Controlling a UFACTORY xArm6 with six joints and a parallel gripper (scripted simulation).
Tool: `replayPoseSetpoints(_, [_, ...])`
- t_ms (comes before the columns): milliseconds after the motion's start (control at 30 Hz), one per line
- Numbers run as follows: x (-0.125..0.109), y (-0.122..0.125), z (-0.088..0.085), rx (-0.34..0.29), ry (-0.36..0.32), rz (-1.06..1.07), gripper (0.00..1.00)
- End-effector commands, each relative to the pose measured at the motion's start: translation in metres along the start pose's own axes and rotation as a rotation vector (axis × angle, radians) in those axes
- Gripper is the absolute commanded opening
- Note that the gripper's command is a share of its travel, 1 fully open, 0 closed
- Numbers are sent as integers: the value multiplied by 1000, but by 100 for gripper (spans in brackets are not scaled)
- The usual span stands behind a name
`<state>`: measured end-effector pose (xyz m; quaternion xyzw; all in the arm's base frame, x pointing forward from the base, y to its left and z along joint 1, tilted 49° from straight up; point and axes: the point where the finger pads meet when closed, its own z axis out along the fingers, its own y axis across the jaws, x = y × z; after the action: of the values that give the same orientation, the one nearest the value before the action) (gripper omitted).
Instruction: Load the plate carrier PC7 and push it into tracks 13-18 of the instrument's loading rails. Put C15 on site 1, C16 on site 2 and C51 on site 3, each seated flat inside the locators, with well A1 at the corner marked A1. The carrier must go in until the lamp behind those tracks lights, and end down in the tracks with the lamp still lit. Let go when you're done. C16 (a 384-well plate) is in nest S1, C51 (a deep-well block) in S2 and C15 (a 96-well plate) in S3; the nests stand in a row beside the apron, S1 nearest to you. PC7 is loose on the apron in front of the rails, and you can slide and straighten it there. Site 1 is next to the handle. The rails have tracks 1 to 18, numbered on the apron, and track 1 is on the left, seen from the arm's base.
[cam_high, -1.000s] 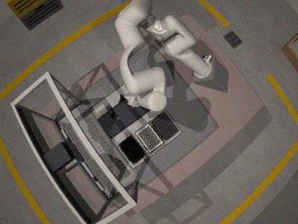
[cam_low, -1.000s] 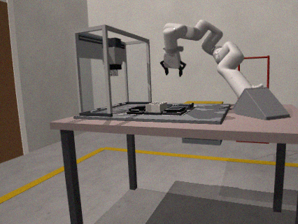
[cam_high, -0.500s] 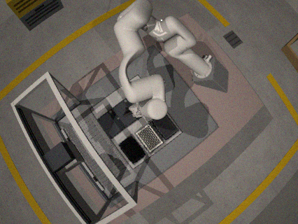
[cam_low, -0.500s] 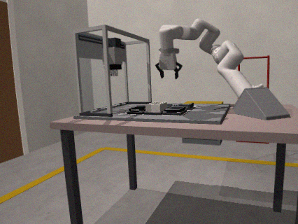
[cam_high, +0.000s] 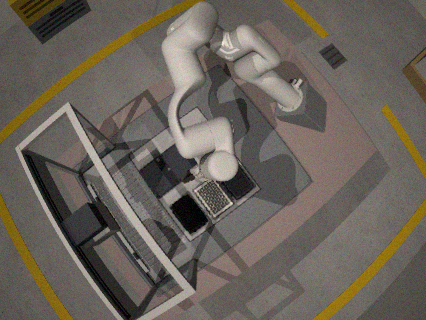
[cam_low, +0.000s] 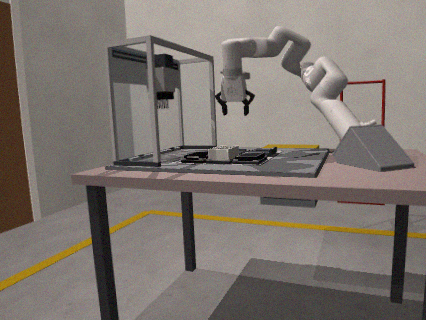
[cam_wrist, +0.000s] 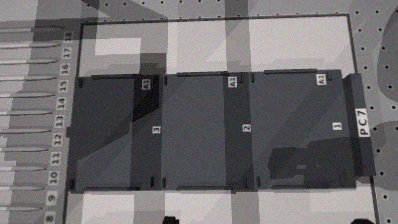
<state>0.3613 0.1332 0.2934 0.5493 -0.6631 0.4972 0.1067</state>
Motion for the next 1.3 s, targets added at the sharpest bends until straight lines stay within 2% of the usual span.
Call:
replayPoseSetpoints(0, [-20, -4, -1, -6, -33, -3, 100])
replayPoseSetpoints(33, [-22, -4, -1, -6, -33, -3, 100])
replayPoseSetpoints(100, [-31, -6, -2, -21, -98, -12, 100])
replayPoseSetpoints(167, [-41, -8, -2, -21, -99, -12, 100])
replayPoseSetpoints(233, [-41, -8, -2, -21, -99, -12, 100])
replayPoseSetpoints(300, [-51, -9, -3, -35, -164, -18, 100])
replayPoseSetpoints(467, [-73, -13, -4, -35, -165, -18, 100])
replayPoseSetpoints(533, [-83, -15, -5, -48, -230, -21, 100])
replayPoseSetpoints(633, [-98, -17, -6, -48, -231, -21, 100])
replayPoseSetpoints(1100, [-98, -17, -6, -48, -231, -21, 100])
replayPoseSetpoints(1267, [-100, -17, 2, -48, -231, -21, 100])
